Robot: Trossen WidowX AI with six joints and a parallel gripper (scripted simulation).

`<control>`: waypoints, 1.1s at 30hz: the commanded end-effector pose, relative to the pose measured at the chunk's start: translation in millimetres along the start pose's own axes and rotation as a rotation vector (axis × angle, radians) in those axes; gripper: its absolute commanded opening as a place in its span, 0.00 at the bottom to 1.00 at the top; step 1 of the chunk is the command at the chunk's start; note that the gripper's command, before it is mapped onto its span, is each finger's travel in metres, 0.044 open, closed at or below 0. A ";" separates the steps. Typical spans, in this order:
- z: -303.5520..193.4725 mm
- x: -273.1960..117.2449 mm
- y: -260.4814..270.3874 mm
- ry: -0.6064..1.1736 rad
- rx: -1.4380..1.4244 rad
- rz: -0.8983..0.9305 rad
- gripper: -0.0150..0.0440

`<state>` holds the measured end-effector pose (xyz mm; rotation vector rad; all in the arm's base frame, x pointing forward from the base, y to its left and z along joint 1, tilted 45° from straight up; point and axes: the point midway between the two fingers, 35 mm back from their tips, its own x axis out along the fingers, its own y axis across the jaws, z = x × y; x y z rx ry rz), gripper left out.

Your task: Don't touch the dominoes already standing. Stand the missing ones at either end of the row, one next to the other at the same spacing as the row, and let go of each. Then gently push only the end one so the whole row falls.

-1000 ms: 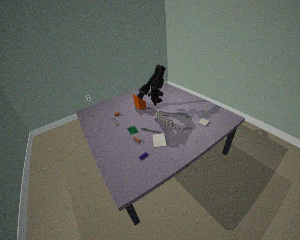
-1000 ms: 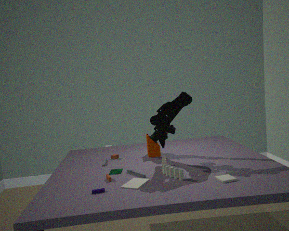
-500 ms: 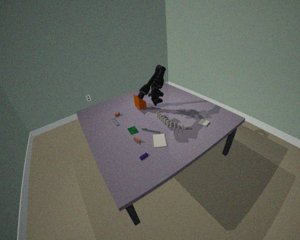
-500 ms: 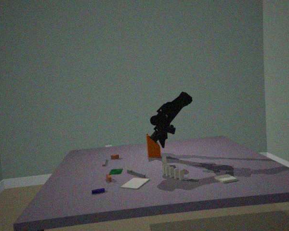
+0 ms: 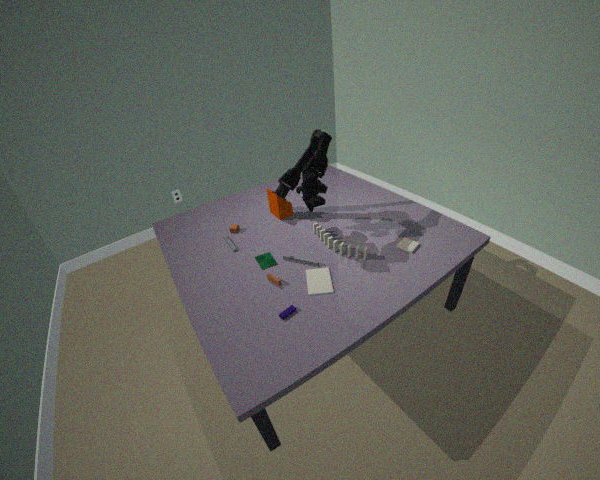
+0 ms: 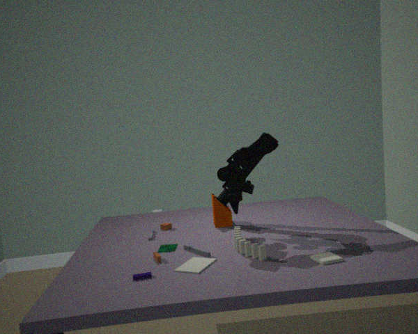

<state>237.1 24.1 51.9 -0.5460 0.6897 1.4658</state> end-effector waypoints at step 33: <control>3.9 79.2 -26.0 -0.007 -0.006 -0.004 0.25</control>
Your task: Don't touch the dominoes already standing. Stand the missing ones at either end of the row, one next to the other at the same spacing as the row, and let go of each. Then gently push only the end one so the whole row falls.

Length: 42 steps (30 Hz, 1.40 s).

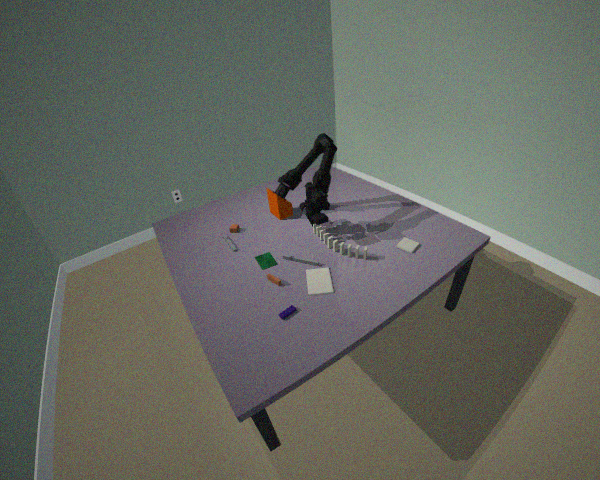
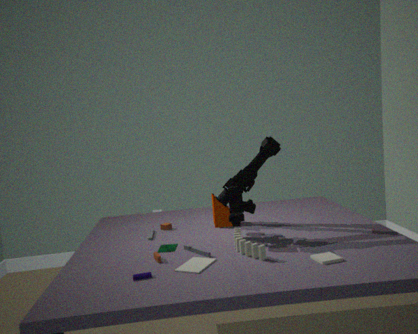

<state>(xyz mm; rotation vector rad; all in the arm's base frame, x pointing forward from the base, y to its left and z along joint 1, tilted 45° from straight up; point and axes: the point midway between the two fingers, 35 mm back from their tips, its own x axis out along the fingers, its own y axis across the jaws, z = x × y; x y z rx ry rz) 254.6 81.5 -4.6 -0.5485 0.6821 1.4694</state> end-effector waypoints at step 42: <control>-0.8 -60.8 -38.7 0.000 -0.001 -0.006 0.25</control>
